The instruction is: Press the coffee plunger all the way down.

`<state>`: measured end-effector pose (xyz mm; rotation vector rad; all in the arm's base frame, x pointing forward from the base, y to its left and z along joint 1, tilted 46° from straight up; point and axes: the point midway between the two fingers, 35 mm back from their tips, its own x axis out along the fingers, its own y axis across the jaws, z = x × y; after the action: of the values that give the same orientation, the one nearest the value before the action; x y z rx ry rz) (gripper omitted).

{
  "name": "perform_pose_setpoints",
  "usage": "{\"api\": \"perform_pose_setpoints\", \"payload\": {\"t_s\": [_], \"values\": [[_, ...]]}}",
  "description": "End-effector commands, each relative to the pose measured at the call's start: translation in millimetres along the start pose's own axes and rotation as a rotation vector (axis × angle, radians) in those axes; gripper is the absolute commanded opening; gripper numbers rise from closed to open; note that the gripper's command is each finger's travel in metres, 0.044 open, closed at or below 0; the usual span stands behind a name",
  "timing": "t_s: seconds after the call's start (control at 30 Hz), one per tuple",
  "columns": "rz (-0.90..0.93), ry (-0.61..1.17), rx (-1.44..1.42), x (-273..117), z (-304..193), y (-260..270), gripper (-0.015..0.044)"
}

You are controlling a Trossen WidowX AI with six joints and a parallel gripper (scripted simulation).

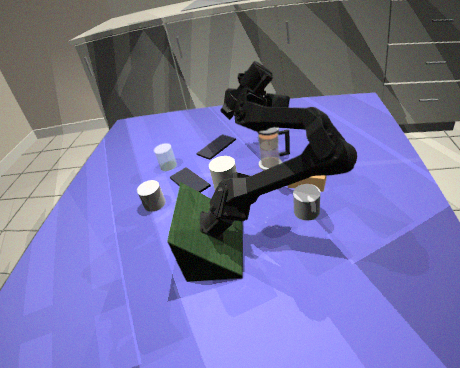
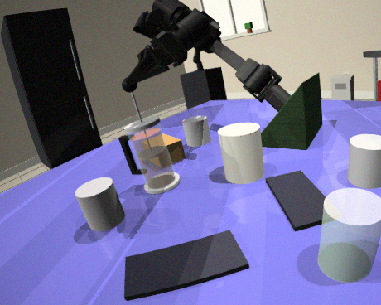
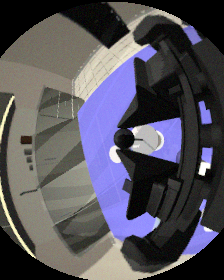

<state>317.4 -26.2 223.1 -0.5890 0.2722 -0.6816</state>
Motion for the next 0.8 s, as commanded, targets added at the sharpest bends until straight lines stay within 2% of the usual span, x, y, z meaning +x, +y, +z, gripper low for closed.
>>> {"api": "perform_pose_setpoints", "payload": {"t_s": [0.0,0.77], "values": [[-0.012,0.043,-0.047,8.1,-23.6,2.6,0.012],[-0.017,0.036,-0.049,30.8,-40.2,-3.5,0.012]]}}
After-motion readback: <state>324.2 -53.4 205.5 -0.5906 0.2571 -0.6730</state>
